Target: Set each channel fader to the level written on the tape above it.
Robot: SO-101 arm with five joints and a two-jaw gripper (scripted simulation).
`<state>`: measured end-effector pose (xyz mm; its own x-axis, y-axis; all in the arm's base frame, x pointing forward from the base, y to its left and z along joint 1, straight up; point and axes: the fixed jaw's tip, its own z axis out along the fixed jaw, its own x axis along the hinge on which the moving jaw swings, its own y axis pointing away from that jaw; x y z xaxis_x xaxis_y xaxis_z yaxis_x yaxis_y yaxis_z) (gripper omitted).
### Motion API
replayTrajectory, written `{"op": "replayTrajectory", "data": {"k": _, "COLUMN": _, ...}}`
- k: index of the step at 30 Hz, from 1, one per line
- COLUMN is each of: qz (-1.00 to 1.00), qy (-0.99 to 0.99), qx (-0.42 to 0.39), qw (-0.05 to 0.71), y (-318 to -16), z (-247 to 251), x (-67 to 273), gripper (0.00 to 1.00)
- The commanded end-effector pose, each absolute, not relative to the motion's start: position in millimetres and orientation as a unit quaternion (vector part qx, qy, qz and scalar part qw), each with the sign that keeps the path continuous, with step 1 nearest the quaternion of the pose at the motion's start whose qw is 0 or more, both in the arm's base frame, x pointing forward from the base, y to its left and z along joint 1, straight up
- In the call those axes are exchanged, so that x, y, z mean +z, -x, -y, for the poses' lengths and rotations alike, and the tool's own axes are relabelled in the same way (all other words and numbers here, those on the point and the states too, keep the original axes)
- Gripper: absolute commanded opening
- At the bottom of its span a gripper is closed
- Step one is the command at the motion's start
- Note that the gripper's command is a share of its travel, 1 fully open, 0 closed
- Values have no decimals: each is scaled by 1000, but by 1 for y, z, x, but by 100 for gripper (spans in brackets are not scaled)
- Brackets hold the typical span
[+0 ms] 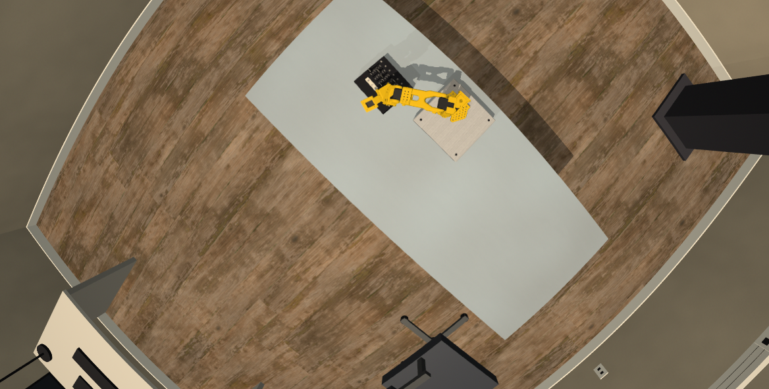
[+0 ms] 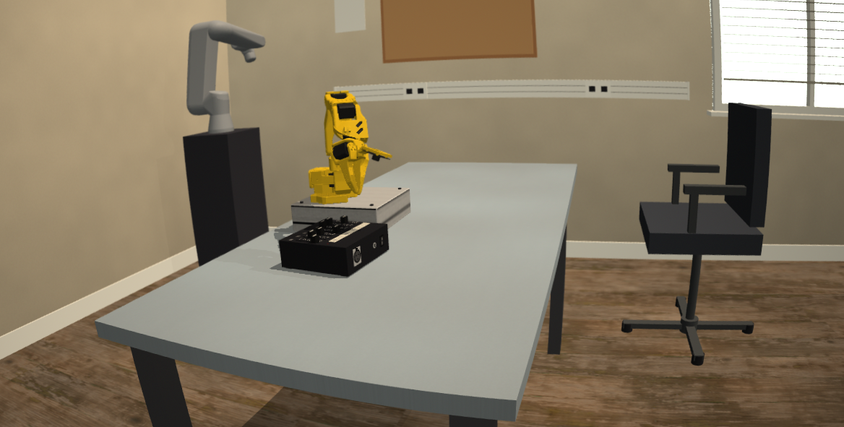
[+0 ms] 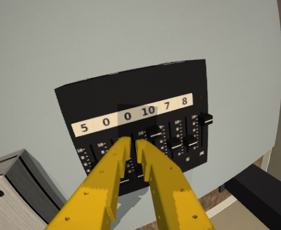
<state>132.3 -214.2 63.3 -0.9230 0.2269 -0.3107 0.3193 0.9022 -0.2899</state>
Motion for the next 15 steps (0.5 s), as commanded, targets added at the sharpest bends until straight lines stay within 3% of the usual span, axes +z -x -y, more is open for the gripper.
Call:
{"op": "replayTrajectory", "data": {"k": 1, "qz": -969, "qy": -152, "qx": -154, "qw": 123, "y": -129, "z": 214, "x": 56, "gripper": 0}}
{"op": "replayTrajectory", "data": {"k": 15, "qz": -968, "qy": -219, "qx": -91, "qw": 80, "y": -127, "z": 221, "x": 45, "gripper": 0}}
